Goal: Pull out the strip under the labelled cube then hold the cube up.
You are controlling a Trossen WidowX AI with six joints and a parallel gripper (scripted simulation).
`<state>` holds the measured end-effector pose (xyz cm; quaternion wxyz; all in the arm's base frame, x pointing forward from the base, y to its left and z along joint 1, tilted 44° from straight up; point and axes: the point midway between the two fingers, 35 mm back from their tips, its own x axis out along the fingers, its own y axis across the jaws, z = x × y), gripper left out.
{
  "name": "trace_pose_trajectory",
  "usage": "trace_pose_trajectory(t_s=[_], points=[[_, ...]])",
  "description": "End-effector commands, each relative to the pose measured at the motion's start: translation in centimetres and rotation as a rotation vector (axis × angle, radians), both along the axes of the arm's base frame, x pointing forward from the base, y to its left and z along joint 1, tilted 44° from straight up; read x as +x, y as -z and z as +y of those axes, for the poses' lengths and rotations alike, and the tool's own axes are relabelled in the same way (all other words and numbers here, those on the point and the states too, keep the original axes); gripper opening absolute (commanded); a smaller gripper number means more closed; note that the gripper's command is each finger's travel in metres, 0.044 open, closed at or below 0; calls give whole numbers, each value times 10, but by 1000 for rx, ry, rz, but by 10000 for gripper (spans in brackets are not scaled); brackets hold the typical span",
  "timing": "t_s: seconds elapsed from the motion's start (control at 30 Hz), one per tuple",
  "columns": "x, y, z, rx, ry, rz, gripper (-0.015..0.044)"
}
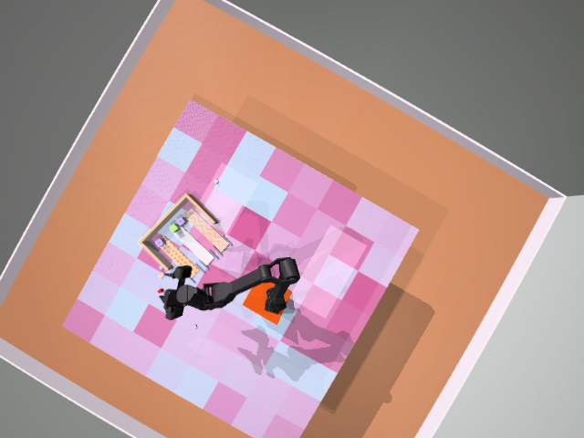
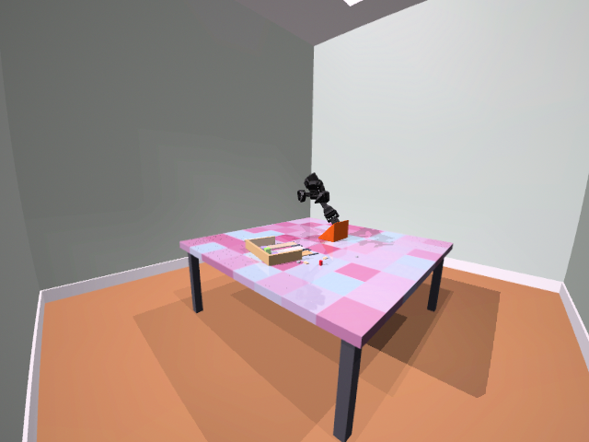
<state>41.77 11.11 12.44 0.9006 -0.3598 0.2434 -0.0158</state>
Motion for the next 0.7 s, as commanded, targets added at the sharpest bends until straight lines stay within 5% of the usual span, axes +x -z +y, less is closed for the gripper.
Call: trace_pose_trajectory(t_s=[0.0,0.13,0.67], points=[[-45,3,-55,-17,255,-16,400],[-87,2,-97,-48,452,-61,400],[-89,2,-99,-50,461,-64,400]])
